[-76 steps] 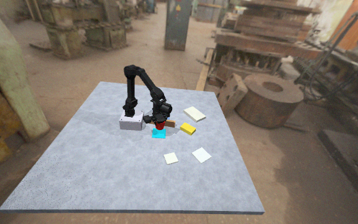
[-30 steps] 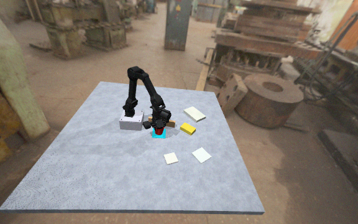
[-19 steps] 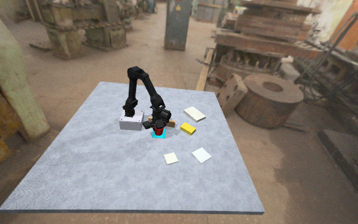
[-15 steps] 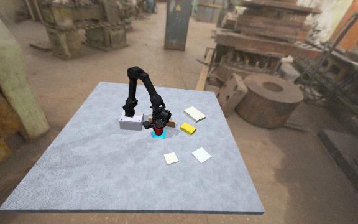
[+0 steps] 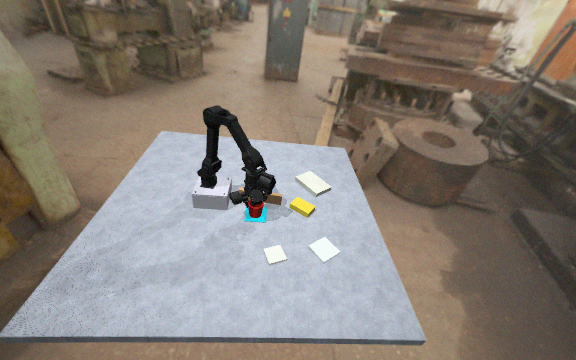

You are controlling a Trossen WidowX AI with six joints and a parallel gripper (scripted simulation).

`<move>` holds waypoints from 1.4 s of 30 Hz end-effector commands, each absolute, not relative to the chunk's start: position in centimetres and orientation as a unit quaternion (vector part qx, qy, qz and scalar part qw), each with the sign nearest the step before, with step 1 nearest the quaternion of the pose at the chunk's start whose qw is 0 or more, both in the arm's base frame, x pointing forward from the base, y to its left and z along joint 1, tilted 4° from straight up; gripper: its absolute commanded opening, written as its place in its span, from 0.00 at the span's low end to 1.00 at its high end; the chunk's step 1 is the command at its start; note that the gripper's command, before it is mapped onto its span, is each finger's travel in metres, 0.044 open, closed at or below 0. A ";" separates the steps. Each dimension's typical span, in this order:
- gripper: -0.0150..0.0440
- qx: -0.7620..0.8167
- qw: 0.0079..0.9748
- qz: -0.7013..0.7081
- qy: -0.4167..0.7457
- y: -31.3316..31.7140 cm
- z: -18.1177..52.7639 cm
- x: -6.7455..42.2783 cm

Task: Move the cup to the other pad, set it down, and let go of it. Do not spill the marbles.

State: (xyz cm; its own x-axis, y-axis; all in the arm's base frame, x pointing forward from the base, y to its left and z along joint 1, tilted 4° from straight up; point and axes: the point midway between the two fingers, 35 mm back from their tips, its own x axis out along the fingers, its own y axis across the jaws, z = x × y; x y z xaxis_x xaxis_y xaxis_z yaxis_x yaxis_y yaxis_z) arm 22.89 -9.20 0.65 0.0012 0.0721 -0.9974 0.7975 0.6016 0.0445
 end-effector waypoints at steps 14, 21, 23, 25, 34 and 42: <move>0.47 0.336 0.627 -0.293 0.639 -9.4 3.7 22.9; 0.47 0.336 0.626 -0.293 0.639 -9.2 4.3 22.5; 0.47 0.336 0.626 -0.293 0.639 -9.1 4.3 22.5; 0.56 0.339 0.621 -0.293 0.643 -9.1 3.8 22.5; 0.96 0.339 0.622 -0.293 0.643 -9.1 4.2 22.5; 1.00 0.337 0.624 -0.293 0.641 -9.3 7.4 22.5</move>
State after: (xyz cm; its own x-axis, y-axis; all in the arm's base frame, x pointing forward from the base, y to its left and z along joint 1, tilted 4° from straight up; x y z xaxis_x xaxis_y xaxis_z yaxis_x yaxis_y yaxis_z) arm 22.28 -9.12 5.64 -0.0130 0.0788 -0.9968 0.8017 0.5966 0.0367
